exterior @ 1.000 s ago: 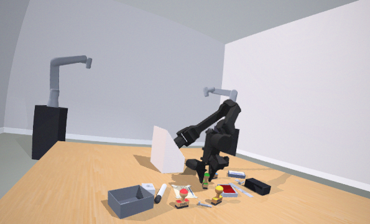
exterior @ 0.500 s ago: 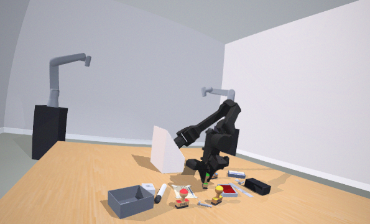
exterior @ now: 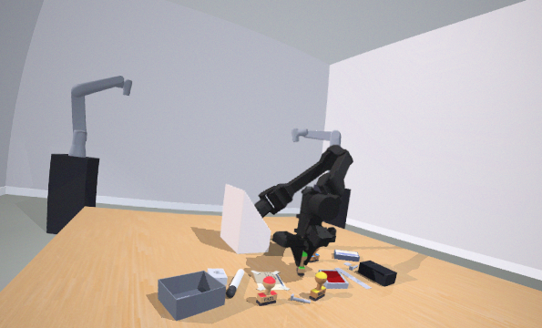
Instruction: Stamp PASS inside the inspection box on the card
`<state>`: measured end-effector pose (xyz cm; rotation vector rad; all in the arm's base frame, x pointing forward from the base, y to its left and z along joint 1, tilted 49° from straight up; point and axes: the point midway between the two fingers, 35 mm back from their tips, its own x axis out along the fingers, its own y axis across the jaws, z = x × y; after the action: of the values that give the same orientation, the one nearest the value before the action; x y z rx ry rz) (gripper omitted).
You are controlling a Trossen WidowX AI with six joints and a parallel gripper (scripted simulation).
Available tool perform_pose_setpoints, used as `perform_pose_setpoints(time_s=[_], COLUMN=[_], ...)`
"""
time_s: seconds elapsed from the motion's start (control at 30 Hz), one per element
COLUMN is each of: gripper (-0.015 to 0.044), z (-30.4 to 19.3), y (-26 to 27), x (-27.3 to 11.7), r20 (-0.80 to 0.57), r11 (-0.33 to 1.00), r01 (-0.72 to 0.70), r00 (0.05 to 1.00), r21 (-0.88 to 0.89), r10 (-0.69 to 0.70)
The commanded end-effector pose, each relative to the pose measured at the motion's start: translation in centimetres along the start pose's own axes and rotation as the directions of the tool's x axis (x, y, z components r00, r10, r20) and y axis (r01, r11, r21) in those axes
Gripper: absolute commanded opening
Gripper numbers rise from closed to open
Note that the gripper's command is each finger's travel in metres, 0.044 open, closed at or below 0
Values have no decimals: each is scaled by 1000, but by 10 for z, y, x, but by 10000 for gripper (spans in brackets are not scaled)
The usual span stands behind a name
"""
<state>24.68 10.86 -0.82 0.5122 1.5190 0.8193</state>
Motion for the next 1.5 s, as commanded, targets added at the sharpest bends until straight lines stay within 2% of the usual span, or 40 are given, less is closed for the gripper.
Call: perform_pose_setpoints(time_s=[0.0,1.47], gripper=[0,0], z=[1,2], y=[-1,-2], x=[-3,-23], r20=[0,-2], r11=[1000,1000], r01=[6,14], r00=[1000,1000], r21=[-3,-2], r10=[-6,-14])
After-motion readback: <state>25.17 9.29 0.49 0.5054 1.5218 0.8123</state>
